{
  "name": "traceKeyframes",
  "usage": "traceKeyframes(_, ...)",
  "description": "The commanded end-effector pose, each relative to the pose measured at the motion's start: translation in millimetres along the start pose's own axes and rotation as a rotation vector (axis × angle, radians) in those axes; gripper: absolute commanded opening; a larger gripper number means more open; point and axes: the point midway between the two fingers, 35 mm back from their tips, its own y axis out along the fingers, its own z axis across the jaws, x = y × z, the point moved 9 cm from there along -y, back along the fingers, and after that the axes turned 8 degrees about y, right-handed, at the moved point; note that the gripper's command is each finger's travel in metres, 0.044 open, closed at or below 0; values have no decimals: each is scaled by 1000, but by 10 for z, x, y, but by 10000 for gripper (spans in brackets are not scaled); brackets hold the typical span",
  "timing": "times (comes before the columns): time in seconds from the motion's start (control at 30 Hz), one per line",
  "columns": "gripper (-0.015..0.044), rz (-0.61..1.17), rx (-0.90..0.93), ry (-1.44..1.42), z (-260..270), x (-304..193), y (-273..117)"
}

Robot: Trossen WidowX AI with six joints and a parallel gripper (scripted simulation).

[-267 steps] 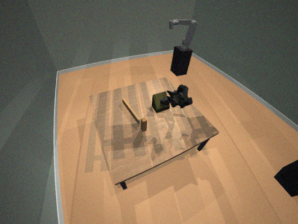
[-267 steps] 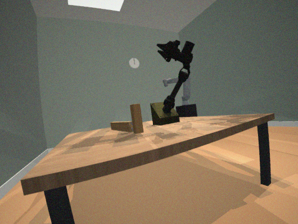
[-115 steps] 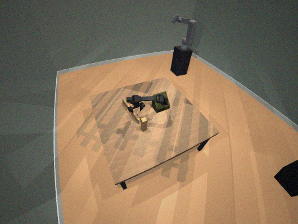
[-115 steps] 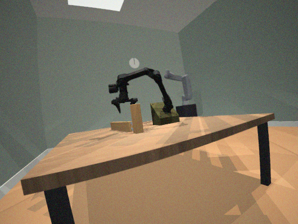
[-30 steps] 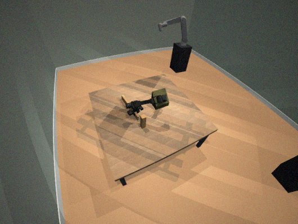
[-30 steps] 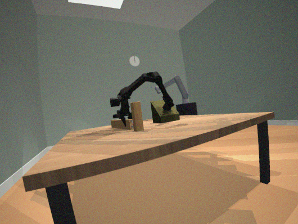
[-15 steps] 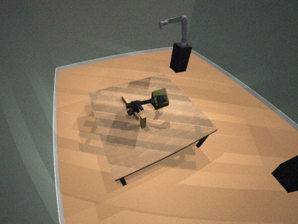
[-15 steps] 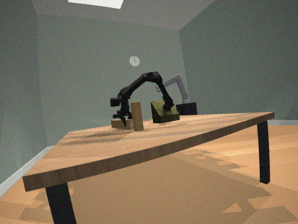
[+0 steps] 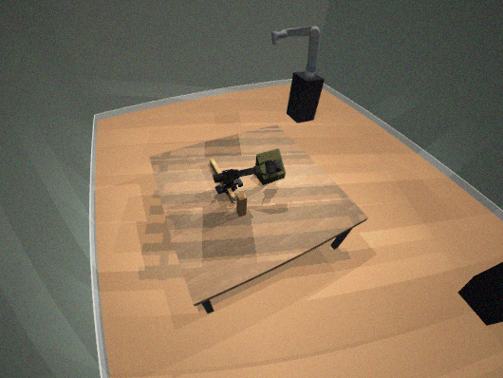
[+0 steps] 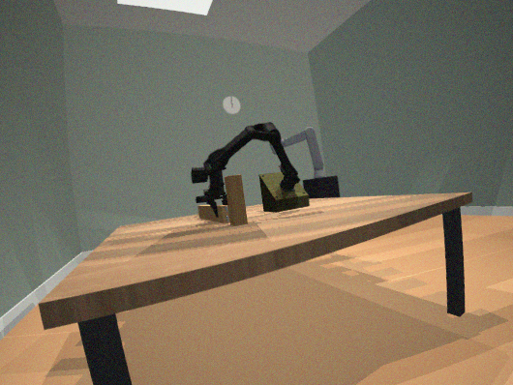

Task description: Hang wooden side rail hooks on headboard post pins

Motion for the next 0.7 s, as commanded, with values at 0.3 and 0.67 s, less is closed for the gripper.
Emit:
traceKeyframes(0.3, 0, 1, -6, 26, -83, 15, -1)
traceKeyframes(0.67, 0, 1, -7, 27, -129, 22, -1)
